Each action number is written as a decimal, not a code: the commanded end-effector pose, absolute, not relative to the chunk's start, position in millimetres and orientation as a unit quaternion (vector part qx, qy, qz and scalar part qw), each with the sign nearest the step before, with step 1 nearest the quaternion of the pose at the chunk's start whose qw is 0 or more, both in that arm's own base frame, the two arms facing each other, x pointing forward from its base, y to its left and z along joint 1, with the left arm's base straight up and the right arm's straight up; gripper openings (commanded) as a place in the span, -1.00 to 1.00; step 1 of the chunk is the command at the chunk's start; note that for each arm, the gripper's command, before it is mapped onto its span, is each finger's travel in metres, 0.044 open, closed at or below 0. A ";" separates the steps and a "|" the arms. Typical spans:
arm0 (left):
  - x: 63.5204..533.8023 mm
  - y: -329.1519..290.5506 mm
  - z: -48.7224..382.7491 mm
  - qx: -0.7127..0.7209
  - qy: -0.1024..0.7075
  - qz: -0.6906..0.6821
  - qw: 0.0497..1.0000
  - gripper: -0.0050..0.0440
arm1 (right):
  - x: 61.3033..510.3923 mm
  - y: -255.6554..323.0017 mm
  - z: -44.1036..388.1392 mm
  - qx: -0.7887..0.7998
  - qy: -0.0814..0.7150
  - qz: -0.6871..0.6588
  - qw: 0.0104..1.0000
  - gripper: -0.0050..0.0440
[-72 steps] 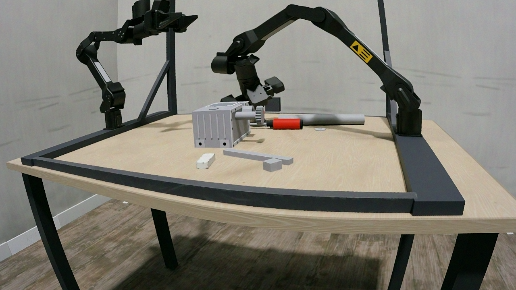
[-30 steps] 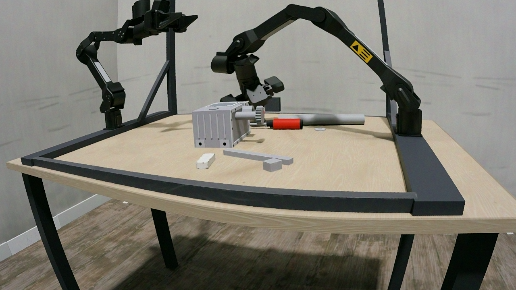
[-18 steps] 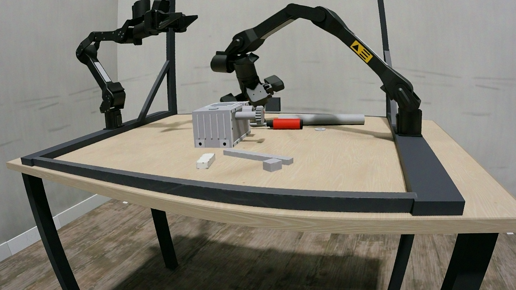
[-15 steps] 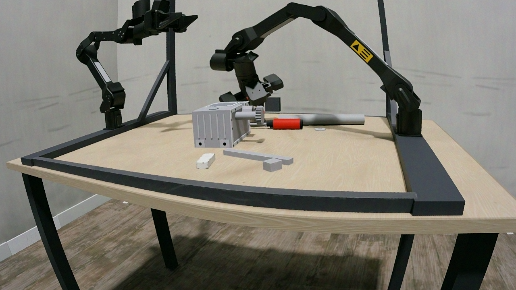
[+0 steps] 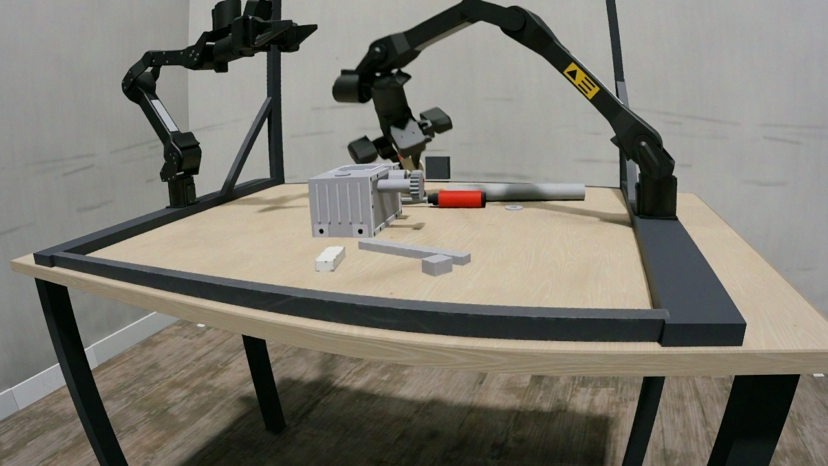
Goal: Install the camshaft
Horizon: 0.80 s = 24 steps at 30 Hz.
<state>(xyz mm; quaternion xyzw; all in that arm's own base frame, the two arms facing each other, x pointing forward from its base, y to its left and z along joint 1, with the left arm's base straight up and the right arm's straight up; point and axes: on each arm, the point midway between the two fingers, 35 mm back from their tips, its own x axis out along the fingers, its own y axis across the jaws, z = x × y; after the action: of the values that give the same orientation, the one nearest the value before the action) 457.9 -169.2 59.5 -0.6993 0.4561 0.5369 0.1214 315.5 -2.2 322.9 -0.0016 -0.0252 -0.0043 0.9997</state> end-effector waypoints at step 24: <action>459.6 -157.7 98.0 -0.719 0.461 0.499 0.150 -0.32 | 311.9 -1.1 339.3 -0.003 -0.045 -0.002 0.999 0.84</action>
<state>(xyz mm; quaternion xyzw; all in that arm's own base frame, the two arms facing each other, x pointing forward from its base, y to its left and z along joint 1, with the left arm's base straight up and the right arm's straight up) 456.2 -162.1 71.0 -0.6990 0.4603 0.5320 0.1281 315.5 -2.2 322.9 -0.0016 -0.0252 -0.0043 0.9997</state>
